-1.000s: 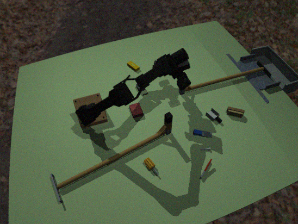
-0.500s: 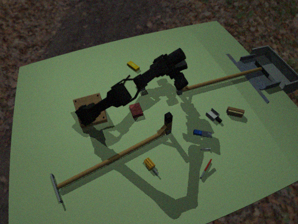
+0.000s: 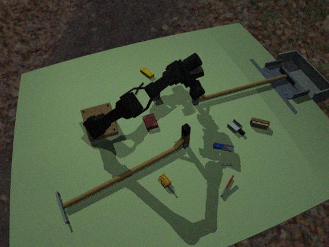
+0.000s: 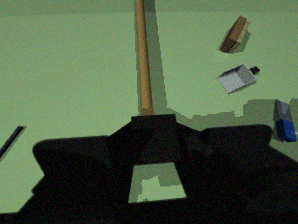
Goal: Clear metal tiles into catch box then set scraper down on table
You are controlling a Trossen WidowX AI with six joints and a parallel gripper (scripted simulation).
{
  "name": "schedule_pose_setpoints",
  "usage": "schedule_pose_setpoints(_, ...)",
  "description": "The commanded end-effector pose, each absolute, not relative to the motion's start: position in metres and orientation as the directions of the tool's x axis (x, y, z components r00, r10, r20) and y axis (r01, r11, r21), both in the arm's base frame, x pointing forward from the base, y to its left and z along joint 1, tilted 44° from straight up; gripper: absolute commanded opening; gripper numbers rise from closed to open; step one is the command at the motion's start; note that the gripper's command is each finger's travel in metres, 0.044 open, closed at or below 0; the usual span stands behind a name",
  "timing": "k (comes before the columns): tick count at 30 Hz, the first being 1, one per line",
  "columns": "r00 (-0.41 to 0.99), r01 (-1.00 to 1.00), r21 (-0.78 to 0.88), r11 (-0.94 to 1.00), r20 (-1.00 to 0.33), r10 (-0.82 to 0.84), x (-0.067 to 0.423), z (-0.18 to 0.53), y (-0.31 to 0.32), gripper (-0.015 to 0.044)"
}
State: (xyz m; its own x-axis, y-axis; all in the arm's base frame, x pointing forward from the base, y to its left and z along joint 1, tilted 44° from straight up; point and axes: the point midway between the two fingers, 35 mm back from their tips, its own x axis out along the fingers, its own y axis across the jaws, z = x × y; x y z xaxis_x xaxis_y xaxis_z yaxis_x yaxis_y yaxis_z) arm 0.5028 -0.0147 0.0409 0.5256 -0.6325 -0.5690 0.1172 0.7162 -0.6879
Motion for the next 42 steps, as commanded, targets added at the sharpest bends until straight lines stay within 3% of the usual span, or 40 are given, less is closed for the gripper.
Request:
schedule_pose_setpoints(1, 0.541, 0.123, -0.685, 0.719, -0.561, -0.627, 0.501, 0.047, -0.008, 0.0000)
schedule_pose_setpoints(42, 0.542, 0.121, -0.684, 0.720, -0.562, -0.625, 0.463, 0.048, 0.001, 0.0000)
